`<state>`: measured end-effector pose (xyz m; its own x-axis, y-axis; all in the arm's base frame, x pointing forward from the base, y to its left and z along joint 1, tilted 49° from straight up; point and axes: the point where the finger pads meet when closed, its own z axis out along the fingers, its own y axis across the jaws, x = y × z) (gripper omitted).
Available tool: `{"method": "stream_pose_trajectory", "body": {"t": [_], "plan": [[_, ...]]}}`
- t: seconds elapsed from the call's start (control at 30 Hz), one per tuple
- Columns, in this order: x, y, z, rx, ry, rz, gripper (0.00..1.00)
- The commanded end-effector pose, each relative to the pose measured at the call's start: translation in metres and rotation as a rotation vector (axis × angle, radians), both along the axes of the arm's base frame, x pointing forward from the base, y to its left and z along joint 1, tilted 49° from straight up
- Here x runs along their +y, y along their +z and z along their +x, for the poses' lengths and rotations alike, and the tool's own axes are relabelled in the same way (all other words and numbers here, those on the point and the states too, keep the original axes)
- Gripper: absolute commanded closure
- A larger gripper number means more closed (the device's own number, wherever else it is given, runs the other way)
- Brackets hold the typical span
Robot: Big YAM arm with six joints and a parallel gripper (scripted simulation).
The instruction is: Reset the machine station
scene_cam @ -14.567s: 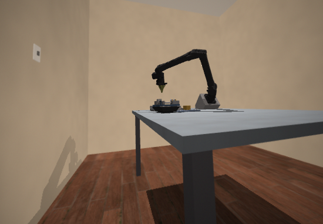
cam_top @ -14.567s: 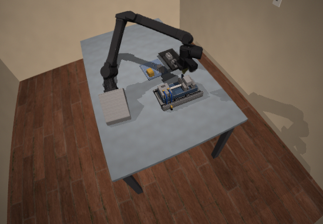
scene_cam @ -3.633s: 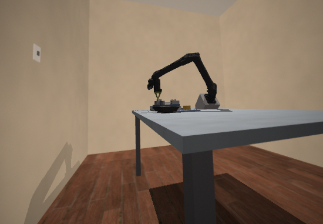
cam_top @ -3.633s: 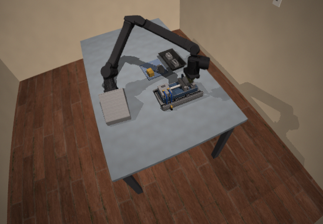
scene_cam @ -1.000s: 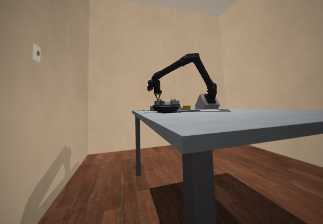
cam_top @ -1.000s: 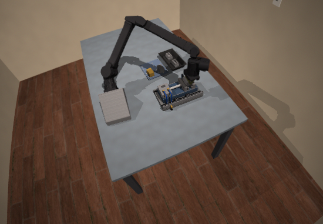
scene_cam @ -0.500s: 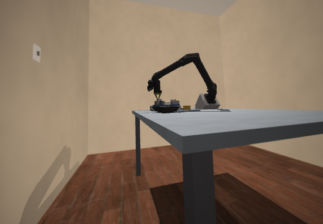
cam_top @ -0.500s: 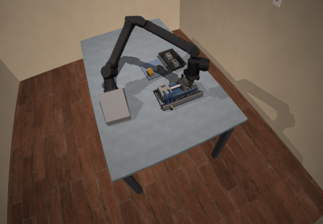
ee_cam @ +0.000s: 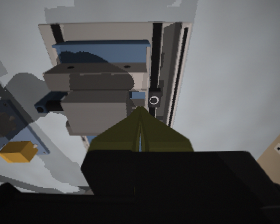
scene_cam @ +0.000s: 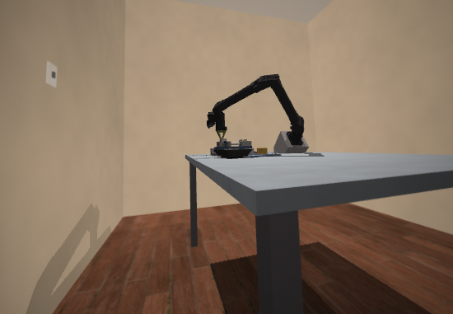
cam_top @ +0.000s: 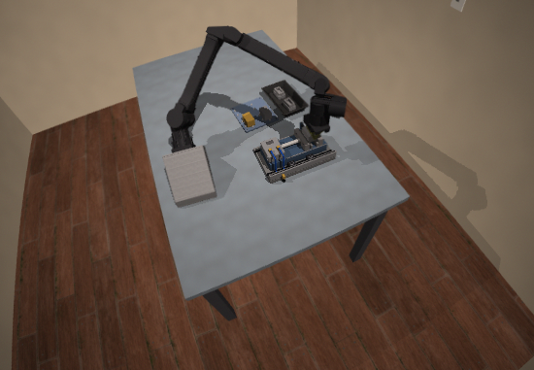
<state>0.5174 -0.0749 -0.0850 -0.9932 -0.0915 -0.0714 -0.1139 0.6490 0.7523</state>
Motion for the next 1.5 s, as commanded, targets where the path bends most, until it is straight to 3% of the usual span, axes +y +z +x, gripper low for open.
{"method": "stream_pose_trajectory", "body": {"t": [0.0,1.47], "plan": [[0.016,-0.010,-0.001,0.017,0.020,0.009,1.00],[0.020,0.009,0.002,-0.005,0.019,0.000,1.00]]}}
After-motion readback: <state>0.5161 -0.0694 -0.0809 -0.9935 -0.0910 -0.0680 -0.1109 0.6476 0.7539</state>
